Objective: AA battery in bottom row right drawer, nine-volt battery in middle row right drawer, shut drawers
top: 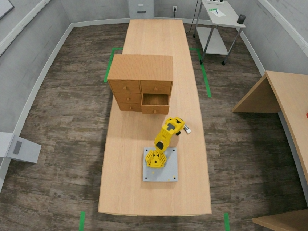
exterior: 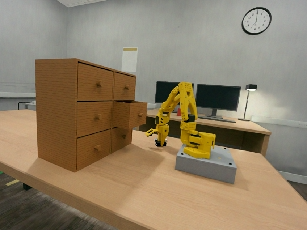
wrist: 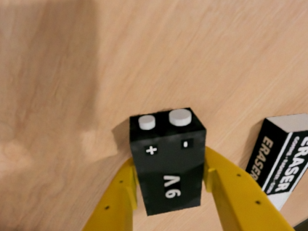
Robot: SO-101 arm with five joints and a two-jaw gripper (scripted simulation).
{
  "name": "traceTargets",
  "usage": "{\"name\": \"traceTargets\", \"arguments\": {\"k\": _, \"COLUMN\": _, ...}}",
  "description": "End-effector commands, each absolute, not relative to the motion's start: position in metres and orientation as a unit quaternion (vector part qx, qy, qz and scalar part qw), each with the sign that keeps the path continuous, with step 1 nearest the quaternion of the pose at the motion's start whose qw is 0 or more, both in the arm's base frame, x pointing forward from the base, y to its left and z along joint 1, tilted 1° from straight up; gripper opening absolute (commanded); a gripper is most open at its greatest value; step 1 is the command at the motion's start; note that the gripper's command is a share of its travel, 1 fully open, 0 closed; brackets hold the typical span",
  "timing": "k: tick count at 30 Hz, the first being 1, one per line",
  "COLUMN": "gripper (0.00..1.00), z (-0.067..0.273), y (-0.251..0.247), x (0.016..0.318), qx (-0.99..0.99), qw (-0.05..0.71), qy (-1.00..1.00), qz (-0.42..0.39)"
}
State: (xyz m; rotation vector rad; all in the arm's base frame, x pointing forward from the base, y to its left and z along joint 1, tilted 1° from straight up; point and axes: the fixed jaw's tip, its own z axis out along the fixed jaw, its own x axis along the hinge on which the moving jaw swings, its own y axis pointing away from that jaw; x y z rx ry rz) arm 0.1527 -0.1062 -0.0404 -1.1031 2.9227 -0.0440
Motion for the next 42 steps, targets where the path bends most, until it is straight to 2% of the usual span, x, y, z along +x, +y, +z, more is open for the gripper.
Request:
{"name": "traceTargets", "arguments": {"k": 1, "gripper": 0.0, "z": -0.044, "y": -0.103, "x": 0.149, "qx": -0.353, "qw": 0.003, "qy": 0.935, "qz": -0.005}}
{"name": "traceTargets", "arguments": {"k": 12, "gripper": 0.0, "z": -0.044, "y": -0.103, "x": 0.149, "qx": -0.353, "qw": 0.003, "qy": 0.935, "qz": -0.005}}
{"name": "traceTargets", "arguments": {"k": 38, "gripper": 0.0, "z": 0.011, "y": -0.103, "x": 0.148, "qx": -0.353, "qw": 0.003, "qy": 0.935, "qz": -0.005}}
{"name": "traceTargets", "arguments": {"k": 42, "gripper": 0.0, "z": 0.011, "y": -0.103, "x": 0.148, "qx": -0.353, "qw": 0.003, "qy": 0.935, "qz": -0.005}}
